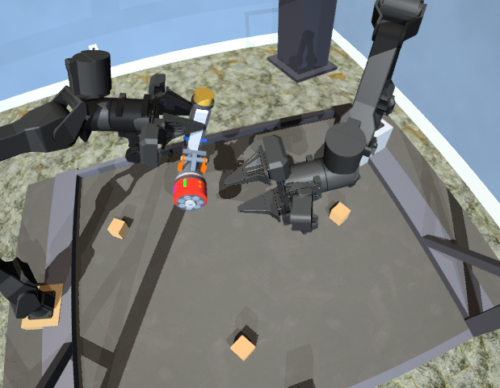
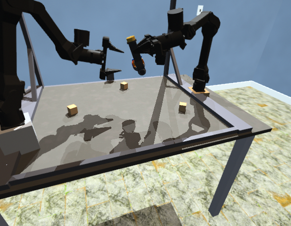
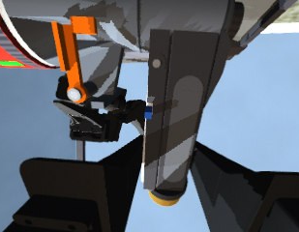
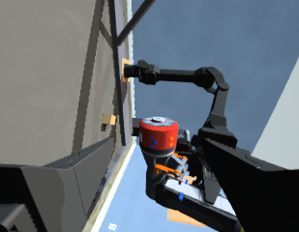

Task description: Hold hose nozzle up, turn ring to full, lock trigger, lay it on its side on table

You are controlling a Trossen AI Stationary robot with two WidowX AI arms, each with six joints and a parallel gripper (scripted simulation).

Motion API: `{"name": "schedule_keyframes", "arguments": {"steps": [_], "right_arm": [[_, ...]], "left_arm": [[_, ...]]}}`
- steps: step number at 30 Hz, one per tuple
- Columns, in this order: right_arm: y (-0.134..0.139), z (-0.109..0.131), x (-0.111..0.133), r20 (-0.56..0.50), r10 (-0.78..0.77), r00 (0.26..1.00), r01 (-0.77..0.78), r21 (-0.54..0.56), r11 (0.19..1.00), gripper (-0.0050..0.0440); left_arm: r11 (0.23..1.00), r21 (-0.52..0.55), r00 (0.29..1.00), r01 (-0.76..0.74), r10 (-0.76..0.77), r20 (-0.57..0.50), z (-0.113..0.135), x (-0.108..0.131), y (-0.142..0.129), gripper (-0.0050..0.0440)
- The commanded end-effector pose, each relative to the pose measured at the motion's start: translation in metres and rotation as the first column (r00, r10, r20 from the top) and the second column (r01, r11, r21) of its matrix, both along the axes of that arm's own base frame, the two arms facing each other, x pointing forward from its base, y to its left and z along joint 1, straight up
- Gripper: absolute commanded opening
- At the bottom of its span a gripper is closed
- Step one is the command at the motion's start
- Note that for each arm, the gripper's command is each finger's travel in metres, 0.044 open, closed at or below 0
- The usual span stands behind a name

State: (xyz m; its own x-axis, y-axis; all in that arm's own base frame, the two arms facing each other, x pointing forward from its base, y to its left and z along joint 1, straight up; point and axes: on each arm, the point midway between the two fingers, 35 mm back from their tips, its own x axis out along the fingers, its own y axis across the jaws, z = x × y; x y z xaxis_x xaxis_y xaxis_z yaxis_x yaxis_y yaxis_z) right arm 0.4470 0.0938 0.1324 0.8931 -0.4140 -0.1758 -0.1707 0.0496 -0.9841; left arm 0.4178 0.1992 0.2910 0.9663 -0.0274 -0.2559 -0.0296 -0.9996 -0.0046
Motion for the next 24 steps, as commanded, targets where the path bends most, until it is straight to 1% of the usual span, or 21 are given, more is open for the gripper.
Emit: {"name": "schedule_keyframes", "arguments": {"steps": [1, 6, 8, 9, 18, 20, 24], "right_arm": [[0.001, 0.029, 0.004, -0.002, -0.003, 1.000, 0.004, 0.058, 0.998, 0.0410], [-0.002, 0.038, 0.000, -0.052, -0.008, 0.999, 0.013, 0.085, 0.996, 0.0410], [-0.002, 0.038, 0.000, -0.052, -0.008, 0.999, 0.013, 0.085, 0.996, 0.0410], [-0.003, 0.036, -0.001, -0.070, -0.010, 0.997, 0.016, 0.082, 0.997, 0.0410], [-0.011, 0.058, -0.015, -0.153, -0.026, 0.988, 0.047, 0.134, 0.990, 0.0410], [-0.013, 0.056, -0.018, -0.174, -0.029, 0.984, 0.053, 0.134, 0.990, 0.0410], [-0.013, 0.054, -0.018, -0.179, -0.029, 0.983, 0.053, 0.132, 0.990, 0.0410]], "left_arm": [[1.000, 0.020, 0.999, 0.002, -0.002, 0.033, 0.016, -0.001, -0.001, 0.0167], [1.000, 0.020, 0.999, 0.002, -0.002, 0.033, 0.016, -0.001, -0.001, 0.0167], [1.000, 0.020, 0.999, 0.002, -0.002, 0.033, 0.016, -0.001, -0.001, 0.0167], [1.000, 0.020, 0.999, 0.002, -0.002, 0.033, 0.016, -0.001, -0.001, 0.0167], [1.000, 0.020, 0.999, 0.002, -0.002, 0.033, 0.016, -0.001, -0.001, 0.0167], [1.000, 0.020, 0.999, 0.002, -0.002, 0.033, 0.016, -0.001, -0.001, 0.0167], [1.000, 0.020, 0.999, 0.002, -0.002, 0.033, 0.016, -0.001, -0.001, 0.0167]]}}
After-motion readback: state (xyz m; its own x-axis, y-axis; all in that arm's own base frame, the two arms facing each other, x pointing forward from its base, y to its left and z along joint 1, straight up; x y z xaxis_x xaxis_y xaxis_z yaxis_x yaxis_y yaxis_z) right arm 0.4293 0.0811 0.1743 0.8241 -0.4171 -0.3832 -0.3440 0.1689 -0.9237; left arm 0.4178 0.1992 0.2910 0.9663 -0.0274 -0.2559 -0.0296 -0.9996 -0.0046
